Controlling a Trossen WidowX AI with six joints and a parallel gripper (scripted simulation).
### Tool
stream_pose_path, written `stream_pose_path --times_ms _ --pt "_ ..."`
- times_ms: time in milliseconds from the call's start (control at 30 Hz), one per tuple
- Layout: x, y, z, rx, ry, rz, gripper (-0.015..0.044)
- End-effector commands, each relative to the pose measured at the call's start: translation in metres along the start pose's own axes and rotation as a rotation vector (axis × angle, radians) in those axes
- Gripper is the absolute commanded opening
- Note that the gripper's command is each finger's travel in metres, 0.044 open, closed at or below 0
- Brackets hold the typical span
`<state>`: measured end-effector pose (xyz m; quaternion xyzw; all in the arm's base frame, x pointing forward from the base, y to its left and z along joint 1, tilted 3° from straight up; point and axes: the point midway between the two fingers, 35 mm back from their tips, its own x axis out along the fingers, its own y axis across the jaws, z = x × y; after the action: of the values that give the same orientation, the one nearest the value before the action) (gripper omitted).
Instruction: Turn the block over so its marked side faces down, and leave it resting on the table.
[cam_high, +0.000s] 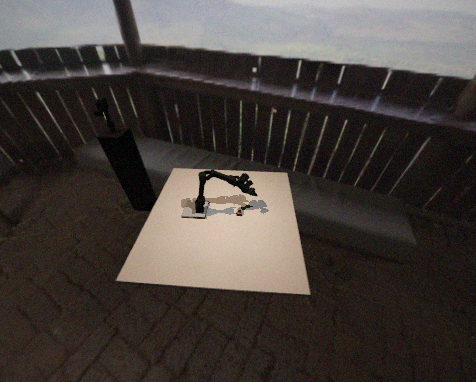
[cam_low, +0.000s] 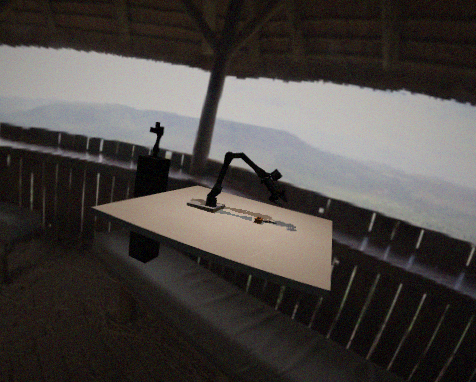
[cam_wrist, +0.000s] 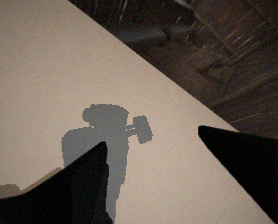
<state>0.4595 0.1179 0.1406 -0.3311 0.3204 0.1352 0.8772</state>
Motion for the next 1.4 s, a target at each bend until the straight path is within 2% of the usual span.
stream_pose_path --times_ms 0,300,733,900,1367 --pt "-0.005 -0.01 -0.08 0.343 0.424 0.208 0.044" --pt "-0.046 -0.013 -0.134 0.668 0.82 0.321 0.044" --pt "-0.051 -0.01 -0.136 0.674 0.828 0.323 0.044" --pt "-0.029 0.007 -0.154 0.674 0.828 0.323 0.044" --pt "-0.015 0.019 -0.168 0.674 0.828 0.323 0.044"
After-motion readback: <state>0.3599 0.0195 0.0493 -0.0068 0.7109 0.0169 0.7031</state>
